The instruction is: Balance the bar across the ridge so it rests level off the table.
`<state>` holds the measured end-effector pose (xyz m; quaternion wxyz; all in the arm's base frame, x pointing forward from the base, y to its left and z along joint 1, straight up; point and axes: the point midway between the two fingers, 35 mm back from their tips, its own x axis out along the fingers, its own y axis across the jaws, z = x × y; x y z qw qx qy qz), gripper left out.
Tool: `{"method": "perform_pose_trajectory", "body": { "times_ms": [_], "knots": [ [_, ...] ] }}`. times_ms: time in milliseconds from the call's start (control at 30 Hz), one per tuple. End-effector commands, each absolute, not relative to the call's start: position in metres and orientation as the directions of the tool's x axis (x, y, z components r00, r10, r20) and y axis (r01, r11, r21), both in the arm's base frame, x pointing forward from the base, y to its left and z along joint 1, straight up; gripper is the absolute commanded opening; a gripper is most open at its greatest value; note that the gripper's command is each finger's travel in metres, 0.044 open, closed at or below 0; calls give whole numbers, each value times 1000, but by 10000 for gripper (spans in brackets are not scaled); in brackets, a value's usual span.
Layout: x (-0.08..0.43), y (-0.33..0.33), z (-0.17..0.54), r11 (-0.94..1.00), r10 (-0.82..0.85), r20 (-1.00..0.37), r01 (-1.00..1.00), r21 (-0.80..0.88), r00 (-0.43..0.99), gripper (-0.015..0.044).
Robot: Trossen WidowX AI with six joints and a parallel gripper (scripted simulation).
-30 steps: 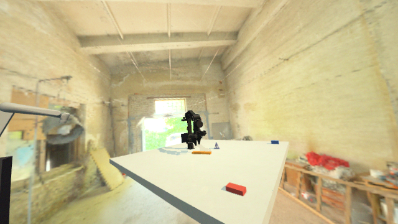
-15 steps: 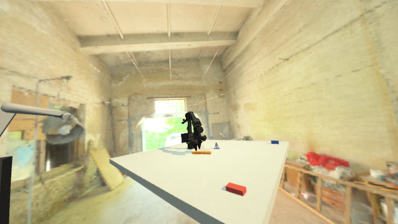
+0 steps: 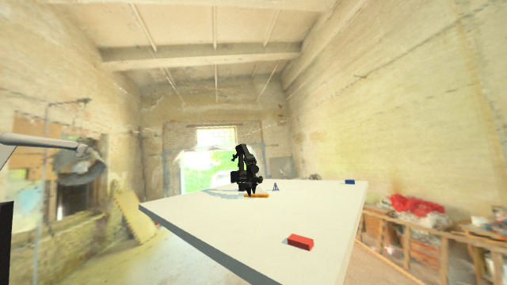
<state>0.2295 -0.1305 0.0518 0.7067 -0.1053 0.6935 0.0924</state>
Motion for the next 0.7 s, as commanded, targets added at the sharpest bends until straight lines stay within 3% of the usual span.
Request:
{"method": "perform_pose_trajectory", "body": {
  "times_ms": [0,367,567,667],
  "knots": [
    [230,-130,47,959,-13,-1000,-282,-18,22,315],
    [230,-130,47,959,-13,-1000,-282,-18,22,315],
    [229,-130,47,961,-14,-1000,-277,-19,20,157],
    [229,-130,47,961,-14,-1000,-277,-19,20,137]
  ]
}}
